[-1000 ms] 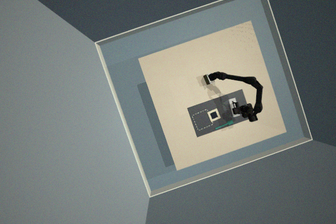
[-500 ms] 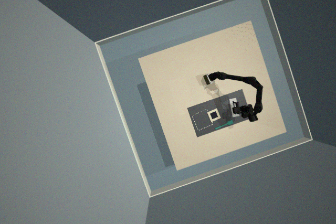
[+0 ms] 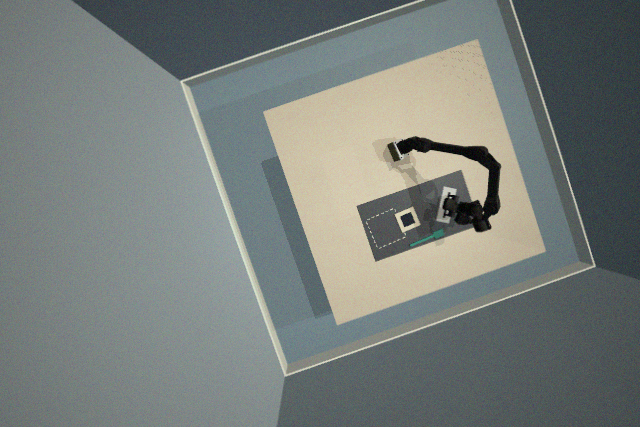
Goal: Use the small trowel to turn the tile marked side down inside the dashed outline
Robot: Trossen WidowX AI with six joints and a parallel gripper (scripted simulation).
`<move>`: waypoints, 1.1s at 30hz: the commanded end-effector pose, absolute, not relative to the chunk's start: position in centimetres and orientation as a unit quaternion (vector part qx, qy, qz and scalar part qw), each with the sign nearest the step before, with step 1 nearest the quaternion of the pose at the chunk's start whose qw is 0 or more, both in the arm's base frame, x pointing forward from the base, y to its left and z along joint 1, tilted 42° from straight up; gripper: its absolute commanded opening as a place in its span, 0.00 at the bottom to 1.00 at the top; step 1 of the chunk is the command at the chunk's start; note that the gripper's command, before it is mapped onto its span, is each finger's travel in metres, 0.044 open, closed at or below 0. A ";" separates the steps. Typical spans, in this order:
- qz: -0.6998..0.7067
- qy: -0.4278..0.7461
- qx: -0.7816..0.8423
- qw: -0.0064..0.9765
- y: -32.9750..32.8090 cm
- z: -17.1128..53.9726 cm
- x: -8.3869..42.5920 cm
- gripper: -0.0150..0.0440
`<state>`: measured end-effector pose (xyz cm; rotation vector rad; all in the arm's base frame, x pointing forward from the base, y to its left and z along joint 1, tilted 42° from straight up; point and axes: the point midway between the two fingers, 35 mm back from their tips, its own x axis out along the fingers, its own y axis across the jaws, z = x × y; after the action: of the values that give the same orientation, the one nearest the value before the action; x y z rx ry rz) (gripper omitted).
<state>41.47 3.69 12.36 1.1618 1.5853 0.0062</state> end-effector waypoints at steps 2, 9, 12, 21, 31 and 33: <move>-0.051 0.670 0.534 0.512 3.7 12.3 41.4 0.47; -0.119 0.662 0.584 0.455 3.7 12.3 41.4 0.47; -0.148 0.656 0.603 0.429 3.7 12.3 41.4 0.47; -0.219 0.636 0.647 0.360 3.7 12.3 41.4 0.47; -0.219 0.636 0.647 0.360 3.7 12.3 41.4 0.65; -0.219 0.636 0.647 0.360 3.7 12.3 41.4 0.71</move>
<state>41.46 3.72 12.37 1.6633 1.6361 -0.5559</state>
